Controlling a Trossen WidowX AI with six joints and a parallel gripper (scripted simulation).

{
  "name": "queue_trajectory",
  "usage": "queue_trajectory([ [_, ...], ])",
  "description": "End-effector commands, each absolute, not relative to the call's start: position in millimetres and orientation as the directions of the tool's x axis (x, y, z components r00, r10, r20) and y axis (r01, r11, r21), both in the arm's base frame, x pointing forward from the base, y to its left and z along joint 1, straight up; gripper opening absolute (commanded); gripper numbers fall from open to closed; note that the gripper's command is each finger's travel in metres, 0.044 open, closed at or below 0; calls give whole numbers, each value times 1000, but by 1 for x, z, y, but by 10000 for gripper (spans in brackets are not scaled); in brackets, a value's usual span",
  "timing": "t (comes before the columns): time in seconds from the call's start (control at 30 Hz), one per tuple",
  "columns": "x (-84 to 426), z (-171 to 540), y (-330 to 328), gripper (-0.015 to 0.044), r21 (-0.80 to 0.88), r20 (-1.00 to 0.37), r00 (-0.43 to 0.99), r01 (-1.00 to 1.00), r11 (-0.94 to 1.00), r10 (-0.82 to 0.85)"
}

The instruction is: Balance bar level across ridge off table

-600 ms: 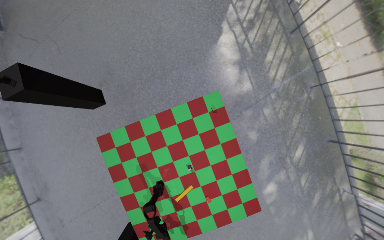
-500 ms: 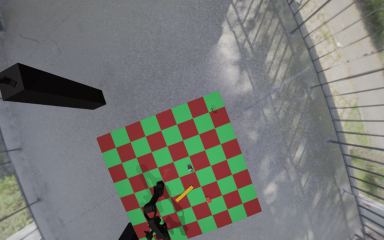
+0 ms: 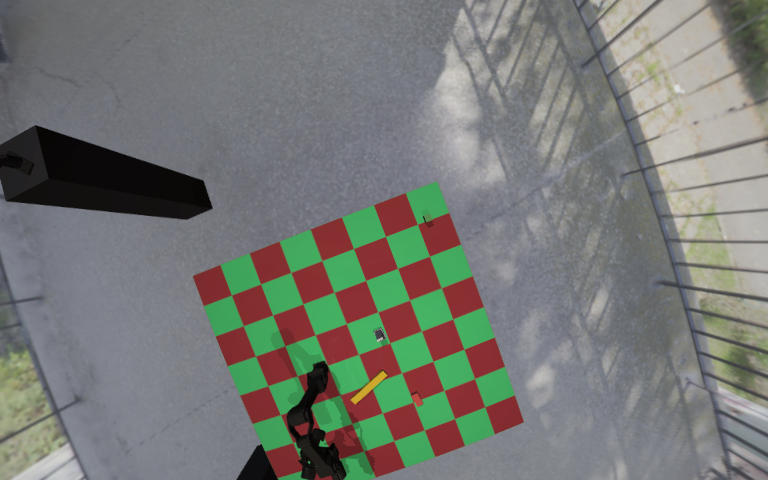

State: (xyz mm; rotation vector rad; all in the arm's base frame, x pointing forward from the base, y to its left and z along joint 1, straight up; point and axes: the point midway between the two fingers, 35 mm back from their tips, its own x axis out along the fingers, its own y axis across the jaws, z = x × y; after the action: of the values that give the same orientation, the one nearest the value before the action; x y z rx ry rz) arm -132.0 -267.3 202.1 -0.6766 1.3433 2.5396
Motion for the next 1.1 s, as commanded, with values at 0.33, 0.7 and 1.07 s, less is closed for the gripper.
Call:
queue_trajectory([
  [0.33, -97, 185, -275, 315, 415, -588, -800, -171, -893, -120],
  [0.7, -70, 173, -278, 315, 158, -662, -731, 81, -984, -166],
  [1.07, -43, 162, -278, 315, -78, -730, -653, 371, -925, -200],
])
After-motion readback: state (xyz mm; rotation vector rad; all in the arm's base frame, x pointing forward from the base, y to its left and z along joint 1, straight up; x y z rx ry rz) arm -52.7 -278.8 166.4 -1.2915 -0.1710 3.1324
